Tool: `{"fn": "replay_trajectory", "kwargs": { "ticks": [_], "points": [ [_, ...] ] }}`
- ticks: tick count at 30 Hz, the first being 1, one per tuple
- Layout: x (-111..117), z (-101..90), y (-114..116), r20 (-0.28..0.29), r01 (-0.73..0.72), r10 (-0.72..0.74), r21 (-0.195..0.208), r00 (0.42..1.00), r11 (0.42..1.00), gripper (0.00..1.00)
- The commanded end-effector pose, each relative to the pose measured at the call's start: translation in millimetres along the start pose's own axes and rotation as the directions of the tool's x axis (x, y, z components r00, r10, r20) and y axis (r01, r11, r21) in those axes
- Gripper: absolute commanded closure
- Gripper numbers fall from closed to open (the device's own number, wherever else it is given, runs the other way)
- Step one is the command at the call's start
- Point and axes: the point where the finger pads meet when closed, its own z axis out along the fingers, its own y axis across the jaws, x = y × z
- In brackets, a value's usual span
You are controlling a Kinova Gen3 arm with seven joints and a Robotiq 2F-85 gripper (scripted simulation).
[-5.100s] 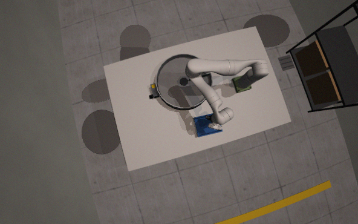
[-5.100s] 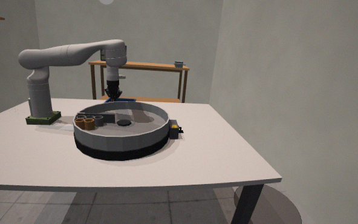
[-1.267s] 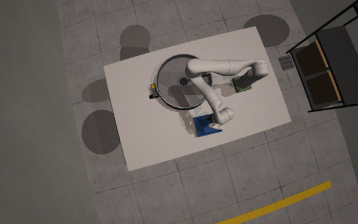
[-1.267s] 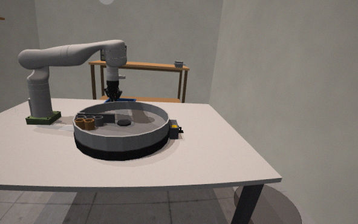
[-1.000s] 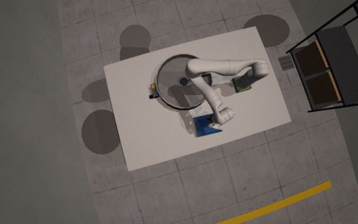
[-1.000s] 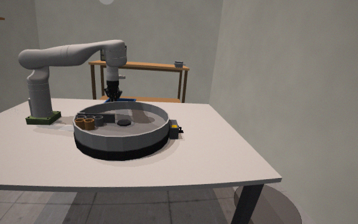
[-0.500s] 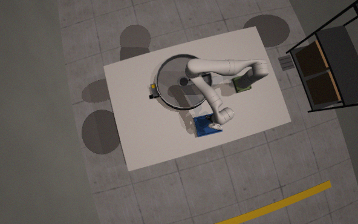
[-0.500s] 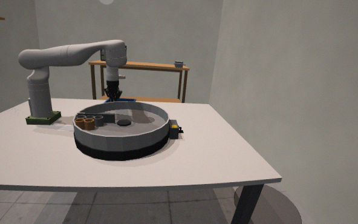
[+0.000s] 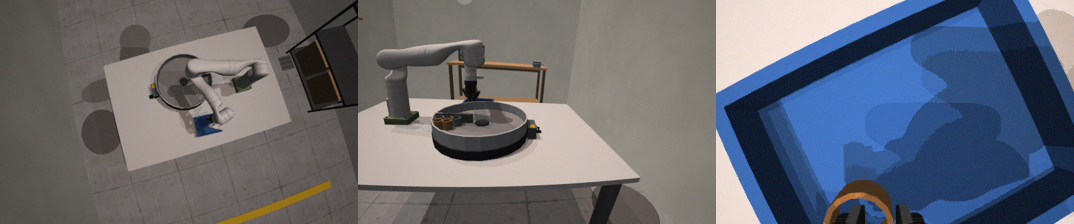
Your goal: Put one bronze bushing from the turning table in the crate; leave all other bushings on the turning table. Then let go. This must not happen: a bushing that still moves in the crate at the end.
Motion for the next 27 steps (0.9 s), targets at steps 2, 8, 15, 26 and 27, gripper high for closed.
{"fn": "replay_trajectory", "kwargs": {
  "ticks": [2, 8, 15, 26, 27],
  "points": [
    [0.3, -0.6, 0.2, -0.001, 0.0, 0.0, -0.001, 1.0, 1.0, 0.81],
    [0.3, -0.6, 0.2, -0.001, 0.0, 0.0, -0.001, 1.0, 1.0, 0.81],
    [0.1, -6.2, 0.7, -0.002, -0.003, 0.003, -0.001, 1.0, 1.0, 0.81],
    [0.1, -6.2, 0.7, -0.002, -0.003, 0.003, -0.001, 1.0, 1.0, 0.81],
    [0.1, -6.2, 0.7, -0.002, -0.003, 0.003, -0.001, 1.0, 1.0, 0.81]
  ]
}}
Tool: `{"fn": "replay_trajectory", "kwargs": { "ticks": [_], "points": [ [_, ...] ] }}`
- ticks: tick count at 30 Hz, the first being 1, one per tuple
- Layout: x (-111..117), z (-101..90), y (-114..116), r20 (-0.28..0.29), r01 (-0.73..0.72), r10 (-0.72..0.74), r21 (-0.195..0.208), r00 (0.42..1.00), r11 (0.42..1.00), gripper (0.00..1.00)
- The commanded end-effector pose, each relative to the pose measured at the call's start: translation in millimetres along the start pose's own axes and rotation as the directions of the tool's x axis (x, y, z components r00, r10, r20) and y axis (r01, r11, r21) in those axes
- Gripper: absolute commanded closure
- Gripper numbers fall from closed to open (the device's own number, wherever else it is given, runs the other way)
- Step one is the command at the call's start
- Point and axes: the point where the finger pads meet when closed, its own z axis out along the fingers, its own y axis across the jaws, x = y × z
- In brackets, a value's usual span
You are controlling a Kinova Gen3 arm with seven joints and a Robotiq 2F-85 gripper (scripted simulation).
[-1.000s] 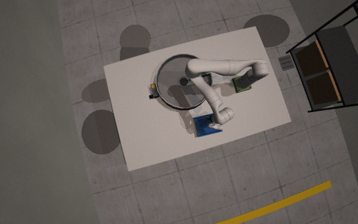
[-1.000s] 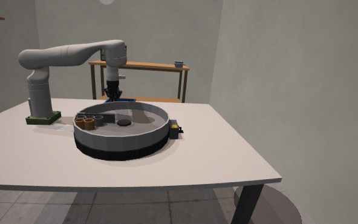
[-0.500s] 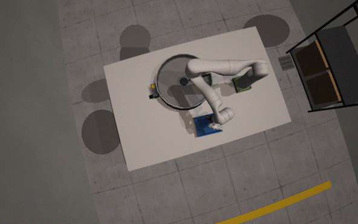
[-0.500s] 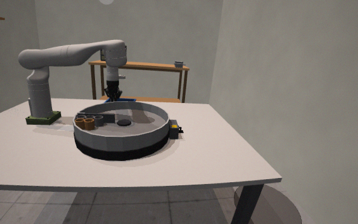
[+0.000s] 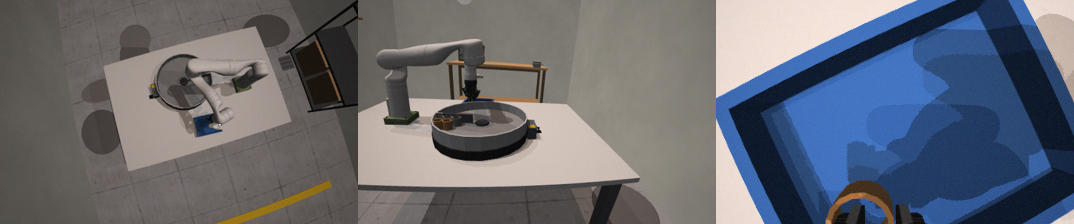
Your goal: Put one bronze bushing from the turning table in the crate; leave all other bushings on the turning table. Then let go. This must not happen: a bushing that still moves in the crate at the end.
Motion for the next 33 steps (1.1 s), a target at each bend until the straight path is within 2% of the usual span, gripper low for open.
{"fn": "replay_trajectory", "kwargs": {
  "ticks": [1, 33],
  "points": [
    [0.3, -1.7, 0.3, -0.001, -0.001, 0.001, -0.001, 1.0, 1.0, 0.81],
    [1.1, -10.2, 0.2, -0.006, -0.002, 0.002, -0.001, 1.0, 1.0, 0.81]
  ]
}}
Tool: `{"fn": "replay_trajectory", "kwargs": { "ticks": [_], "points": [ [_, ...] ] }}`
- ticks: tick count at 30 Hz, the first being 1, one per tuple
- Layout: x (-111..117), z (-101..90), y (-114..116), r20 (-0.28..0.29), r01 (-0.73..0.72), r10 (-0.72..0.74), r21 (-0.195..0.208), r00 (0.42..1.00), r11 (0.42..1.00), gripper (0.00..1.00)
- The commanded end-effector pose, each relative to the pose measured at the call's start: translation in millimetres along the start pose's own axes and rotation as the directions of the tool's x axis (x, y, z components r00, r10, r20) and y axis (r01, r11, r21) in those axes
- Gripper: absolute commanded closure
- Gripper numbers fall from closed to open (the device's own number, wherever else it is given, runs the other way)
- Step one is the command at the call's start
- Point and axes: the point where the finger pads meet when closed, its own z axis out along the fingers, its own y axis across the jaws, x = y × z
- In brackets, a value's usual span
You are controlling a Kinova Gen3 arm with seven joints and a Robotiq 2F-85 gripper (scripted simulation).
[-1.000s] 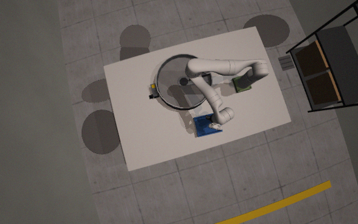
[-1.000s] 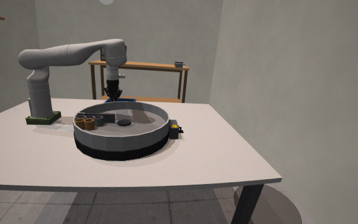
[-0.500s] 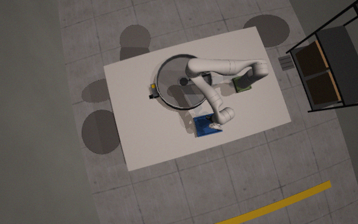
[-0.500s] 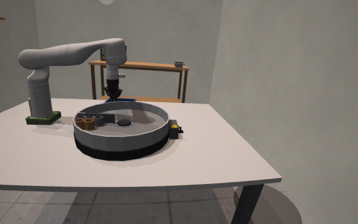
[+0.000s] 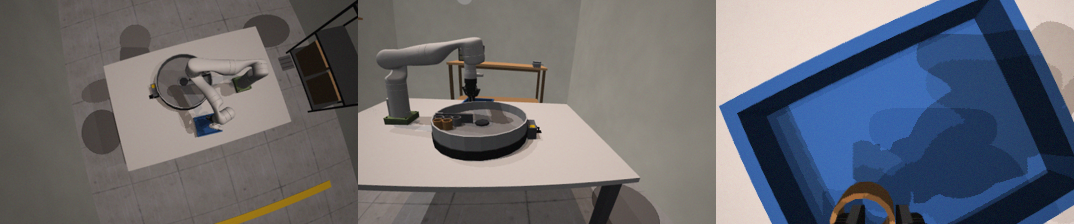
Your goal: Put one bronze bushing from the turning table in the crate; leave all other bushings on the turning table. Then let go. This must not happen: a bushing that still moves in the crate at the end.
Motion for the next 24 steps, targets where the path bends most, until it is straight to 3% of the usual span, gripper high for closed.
{"fn": "replay_trajectory", "kwargs": {
  "ticks": [1, 6, 18, 23, 24],
  "points": [
    [-0.8, -2.3, 1.2, 0.002, -0.004, 0.004, -0.001, 1.0, 1.0, 0.81],
    [0.6, -40.9, 0.2, 0.002, -0.004, 0.004, -0.001, 1.0, 1.0, 0.81],
    [0.6, -40.9, 0.2, 0.002, -0.004, 0.004, -0.001, 1.0, 1.0, 0.81],
    [2.0, -79.1, -1.2, 0.001, -0.012, 0.012, 0.001, 1.0, 1.0, 0.81],
    [2.0, -79.1, -1.2, 0.001, -0.012, 0.012, 0.001, 1.0, 1.0, 0.81]
  ]
}}
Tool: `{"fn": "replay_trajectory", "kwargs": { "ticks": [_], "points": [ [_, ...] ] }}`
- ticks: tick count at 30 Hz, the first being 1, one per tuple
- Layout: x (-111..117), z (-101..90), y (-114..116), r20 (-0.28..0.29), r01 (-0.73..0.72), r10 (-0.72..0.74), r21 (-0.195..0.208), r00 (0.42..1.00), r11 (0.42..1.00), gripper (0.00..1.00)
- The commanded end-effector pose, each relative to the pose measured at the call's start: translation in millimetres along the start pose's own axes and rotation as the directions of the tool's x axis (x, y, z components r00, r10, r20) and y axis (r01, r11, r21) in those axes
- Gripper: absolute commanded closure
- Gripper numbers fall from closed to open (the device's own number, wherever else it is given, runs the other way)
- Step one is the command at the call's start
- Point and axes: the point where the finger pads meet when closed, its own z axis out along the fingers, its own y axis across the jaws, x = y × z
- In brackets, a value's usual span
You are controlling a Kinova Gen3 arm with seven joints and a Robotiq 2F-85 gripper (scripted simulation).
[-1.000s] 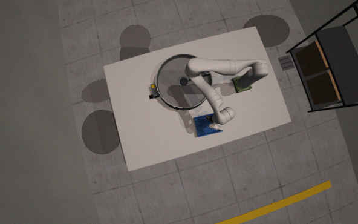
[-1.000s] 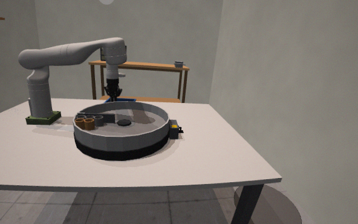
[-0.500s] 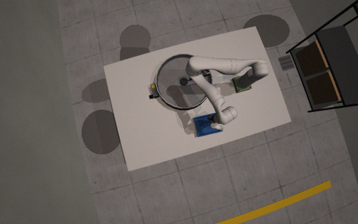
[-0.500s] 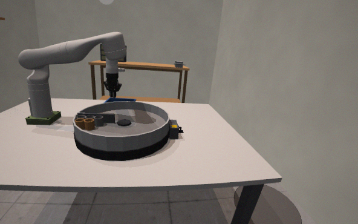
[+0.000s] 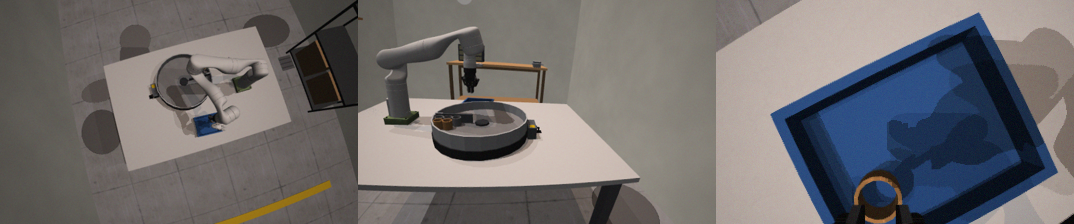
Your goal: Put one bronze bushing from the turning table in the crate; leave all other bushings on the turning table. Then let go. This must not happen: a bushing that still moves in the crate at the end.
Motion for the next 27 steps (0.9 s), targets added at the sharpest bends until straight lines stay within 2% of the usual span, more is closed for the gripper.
{"fn": "replay_trajectory", "kwargs": {
  "ticks": [1, 11, 16, 27],
  "points": [
    [0.7, -15.3, 4.9, -0.001, 0.0, 0.0, -0.015, 1.0, 1.0, 0.81],
    [0.7, -15.3, 4.9, -0.001, 0.0, 0.0, -0.015, 1.0, 1.0, 0.81],
    [1.9, -53.5, 3.2, -0.002, -0.009, 0.009, -0.014, 1.0, 1.0, 0.81],
    [1.9, -53.5, 3.2, -0.002, -0.009, 0.009, -0.014, 1.0, 1.0, 0.81]
  ]
}}
